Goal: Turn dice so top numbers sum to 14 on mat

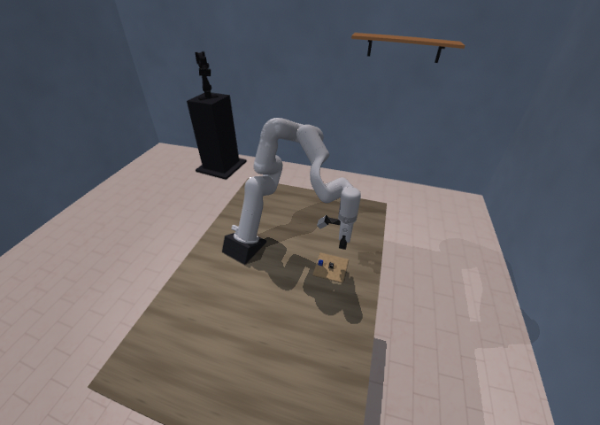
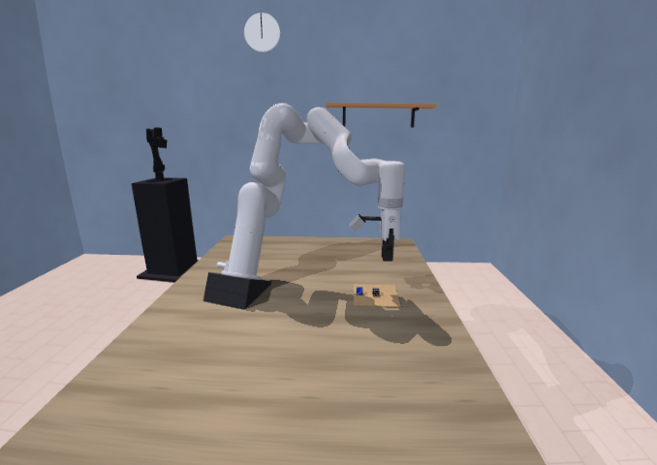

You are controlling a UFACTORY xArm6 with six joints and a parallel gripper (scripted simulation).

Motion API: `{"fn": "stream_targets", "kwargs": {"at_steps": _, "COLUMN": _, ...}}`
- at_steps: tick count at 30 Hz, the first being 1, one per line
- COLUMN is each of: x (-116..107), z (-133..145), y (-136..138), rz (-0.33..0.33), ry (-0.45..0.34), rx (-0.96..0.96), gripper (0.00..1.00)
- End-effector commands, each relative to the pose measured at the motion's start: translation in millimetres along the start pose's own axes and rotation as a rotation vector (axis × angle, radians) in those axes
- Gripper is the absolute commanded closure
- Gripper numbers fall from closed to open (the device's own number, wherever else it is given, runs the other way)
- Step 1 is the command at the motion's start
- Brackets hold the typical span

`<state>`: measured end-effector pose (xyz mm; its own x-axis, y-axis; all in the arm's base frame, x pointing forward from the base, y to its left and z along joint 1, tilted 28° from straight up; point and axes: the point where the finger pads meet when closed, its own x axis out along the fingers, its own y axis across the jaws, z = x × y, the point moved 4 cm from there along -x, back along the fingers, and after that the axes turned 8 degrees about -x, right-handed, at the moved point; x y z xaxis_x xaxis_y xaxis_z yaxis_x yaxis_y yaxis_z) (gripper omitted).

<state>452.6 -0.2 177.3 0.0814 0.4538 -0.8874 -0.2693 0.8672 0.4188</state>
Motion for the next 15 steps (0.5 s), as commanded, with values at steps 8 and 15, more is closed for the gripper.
{"fn": "stream_targets", "kwargs": {"at_steps": 8, "x": 0.1, "z": 9.2, "y": -53.3, "rz": 0.006, "ry": 0.002, "rx": 0.068, "gripper": 0.85}}
{"fn": "stream_targets", "kwargs": {"at_steps": 15, "x": 0.1, "z": 9.2, "y": -53.3, "rz": 0.006, "ry": 0.002, "rx": 0.068, "gripper": 0.85}}
